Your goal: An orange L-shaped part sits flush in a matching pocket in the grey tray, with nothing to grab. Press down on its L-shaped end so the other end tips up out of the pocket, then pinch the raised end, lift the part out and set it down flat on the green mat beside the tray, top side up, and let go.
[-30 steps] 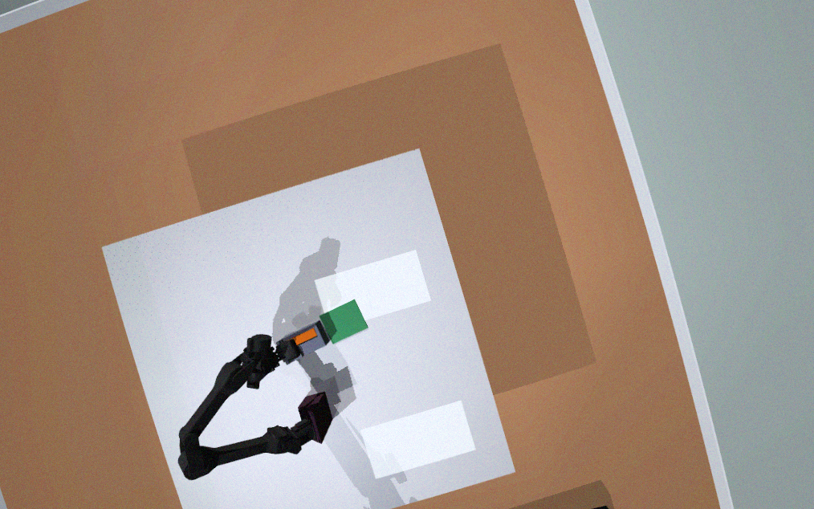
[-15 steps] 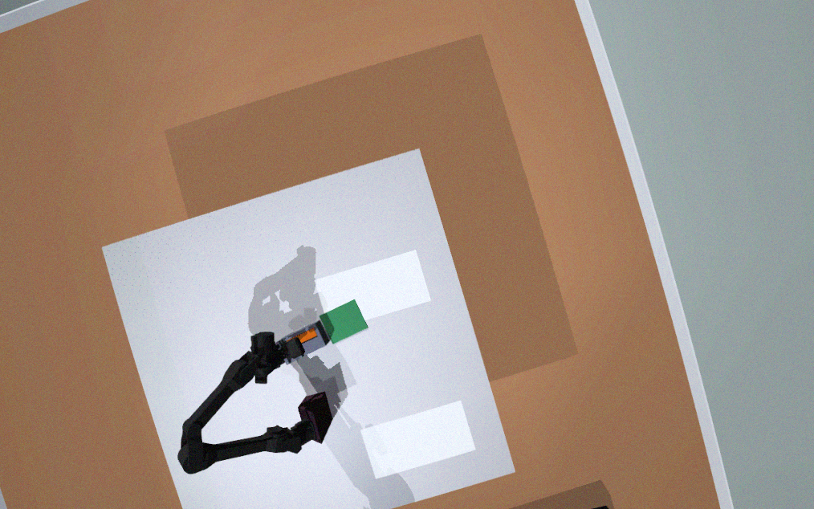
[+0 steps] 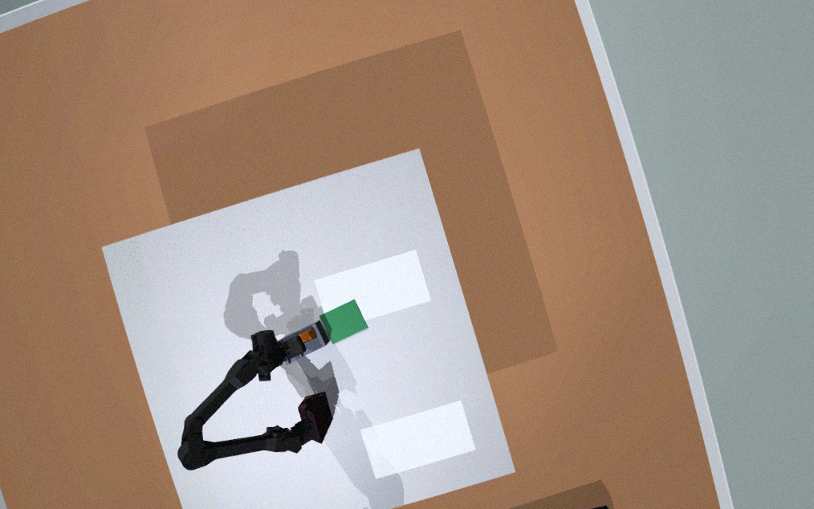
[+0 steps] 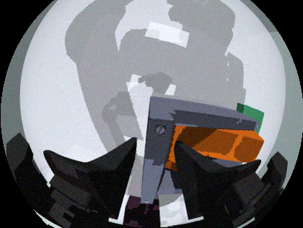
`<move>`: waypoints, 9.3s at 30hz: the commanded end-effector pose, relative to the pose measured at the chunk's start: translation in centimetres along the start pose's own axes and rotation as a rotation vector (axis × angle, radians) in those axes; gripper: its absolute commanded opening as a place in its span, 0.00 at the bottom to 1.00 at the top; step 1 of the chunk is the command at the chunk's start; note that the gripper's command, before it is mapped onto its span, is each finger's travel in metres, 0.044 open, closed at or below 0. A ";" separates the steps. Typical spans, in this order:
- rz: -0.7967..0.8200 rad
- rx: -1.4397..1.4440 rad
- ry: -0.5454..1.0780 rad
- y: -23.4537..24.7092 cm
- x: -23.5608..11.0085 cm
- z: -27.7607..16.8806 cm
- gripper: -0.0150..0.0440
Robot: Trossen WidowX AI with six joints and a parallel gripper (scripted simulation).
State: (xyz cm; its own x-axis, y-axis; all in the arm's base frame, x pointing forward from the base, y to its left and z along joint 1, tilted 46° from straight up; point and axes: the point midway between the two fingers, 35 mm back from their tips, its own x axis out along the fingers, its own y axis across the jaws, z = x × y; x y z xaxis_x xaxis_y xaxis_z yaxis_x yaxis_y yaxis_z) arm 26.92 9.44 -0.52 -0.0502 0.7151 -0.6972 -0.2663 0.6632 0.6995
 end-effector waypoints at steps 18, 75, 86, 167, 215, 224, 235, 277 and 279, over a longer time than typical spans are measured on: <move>0.002 0.007 0.009 0.0 1.5 -0.3 0.56; -0.003 0.011 0.006 -0.1 -9.2 -0.1 0.56; -0.006 0.355 0.006 -1.7 -9.3 0.3 0.73; -0.010 1.573 0.000 -7.7 -2.0 0.9 0.42; -0.011 1.577 0.003 -7.6 -7.2 0.9 0.25; -0.011 1.577 0.003 -7.6 -8.6 0.9 0.25; -0.012 1.577 0.003 -7.6 -10.3 0.9 0.25; -0.017 1.575 -0.003 -20.7 -10.8 -0.2 0.25; -0.017 1.575 -0.003 -21.6 -10.8 -0.3 0.25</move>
State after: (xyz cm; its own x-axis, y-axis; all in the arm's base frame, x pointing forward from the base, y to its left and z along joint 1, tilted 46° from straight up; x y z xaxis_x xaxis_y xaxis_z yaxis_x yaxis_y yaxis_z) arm 32.88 -11.66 -7.03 -0.0514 0.7039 -0.7084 0.9634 0.2219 0.1506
